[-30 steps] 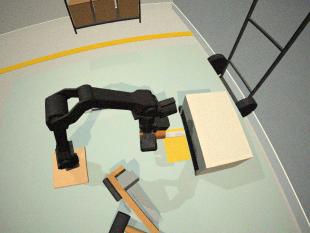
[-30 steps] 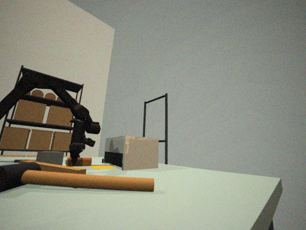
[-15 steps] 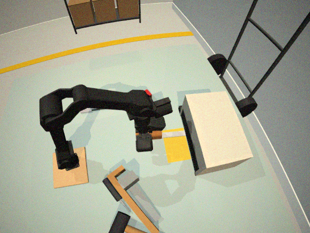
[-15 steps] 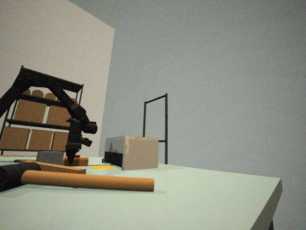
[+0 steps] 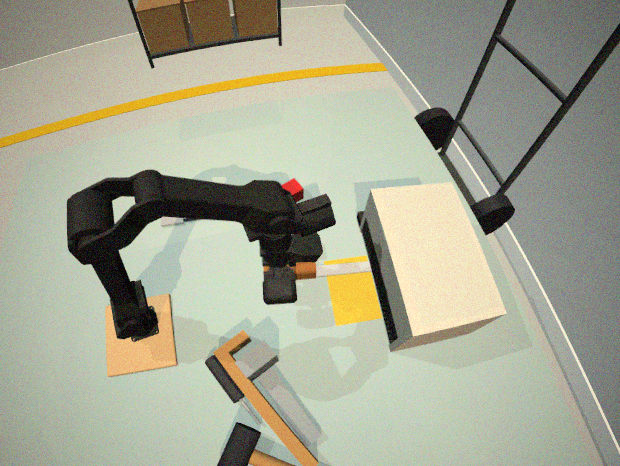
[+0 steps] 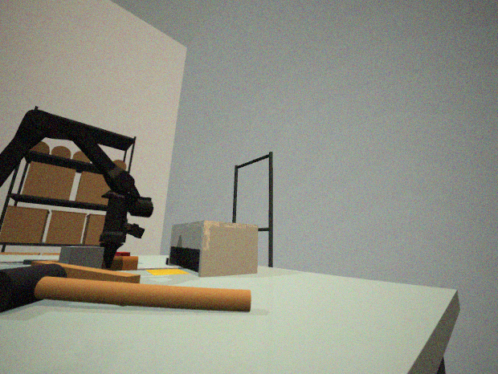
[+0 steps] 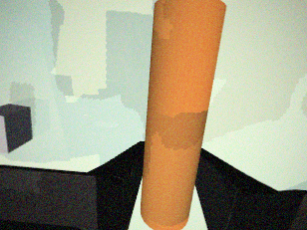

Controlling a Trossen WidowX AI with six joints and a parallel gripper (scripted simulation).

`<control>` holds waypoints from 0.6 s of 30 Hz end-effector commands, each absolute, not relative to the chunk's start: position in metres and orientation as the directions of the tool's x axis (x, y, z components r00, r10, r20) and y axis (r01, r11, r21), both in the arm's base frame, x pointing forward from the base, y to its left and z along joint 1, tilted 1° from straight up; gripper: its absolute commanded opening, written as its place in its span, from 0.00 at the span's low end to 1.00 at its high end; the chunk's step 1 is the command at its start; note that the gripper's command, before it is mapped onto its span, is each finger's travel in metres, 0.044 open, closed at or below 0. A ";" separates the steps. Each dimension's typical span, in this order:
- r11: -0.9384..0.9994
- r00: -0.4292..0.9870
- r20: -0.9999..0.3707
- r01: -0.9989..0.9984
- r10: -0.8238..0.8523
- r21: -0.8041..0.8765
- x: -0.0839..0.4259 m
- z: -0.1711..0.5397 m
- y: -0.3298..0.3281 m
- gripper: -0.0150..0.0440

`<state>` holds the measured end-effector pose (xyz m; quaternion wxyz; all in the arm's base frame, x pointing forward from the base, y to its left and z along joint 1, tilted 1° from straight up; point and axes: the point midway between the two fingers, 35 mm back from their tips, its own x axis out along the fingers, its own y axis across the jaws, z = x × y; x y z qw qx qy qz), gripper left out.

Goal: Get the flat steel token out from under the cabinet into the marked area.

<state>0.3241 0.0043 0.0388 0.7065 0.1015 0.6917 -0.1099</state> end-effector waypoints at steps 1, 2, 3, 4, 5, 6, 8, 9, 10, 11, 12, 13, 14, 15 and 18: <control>0.954 0.018 -1.000 0.300 -0.016 -0.010 0.319 0.038 0.006 0.25; 0.954 0.018 -1.000 0.300 -0.016 -0.010 0.318 0.038 0.006 0.25; 0.954 0.018 -1.000 0.300 -0.016 -0.010 0.317 0.038 0.007 0.25; 0.954 0.018 -1.000 0.300 -0.016 -0.010 0.316 0.038 0.007 0.25; 0.954 0.018 -1.000 0.300 -0.016 -0.010 0.315 0.038 0.007 0.25; 0.954 0.018 -1.000 0.300 -0.016 -0.010 0.314 0.038 0.008 0.25; 0.954 0.018 -1.000 0.300 -0.016 -0.010 0.311 0.038 0.009 0.25; 0.954 0.018 -1.000 0.300 -0.016 -0.010 0.310 0.038 0.009 0.25; 0.954 0.017 -1.000 0.300 -0.016 -0.010 0.309 0.038 0.009 0.25; 0.954 0.017 -1.000 0.300 -0.016 -0.010 0.308 0.038 0.010 0.25; 0.954 0.017 -1.000 0.300 -0.016 -0.010 0.307 0.038 0.010 0.25; 0.954 0.017 -1.000 0.300 -0.016 -0.010 0.306 0.038 0.010 0.25; 0.954 0.017 -1.000 0.300 -0.016 -0.010 0.305 0.038 0.011 0.25; 0.954 0.017 -1.000 0.300 -0.016 -0.010 0.303 0.038 0.011 0.25; 0.954 0.017 -1.000 0.300 -0.016 -0.010 0.300 0.037 0.012 0.25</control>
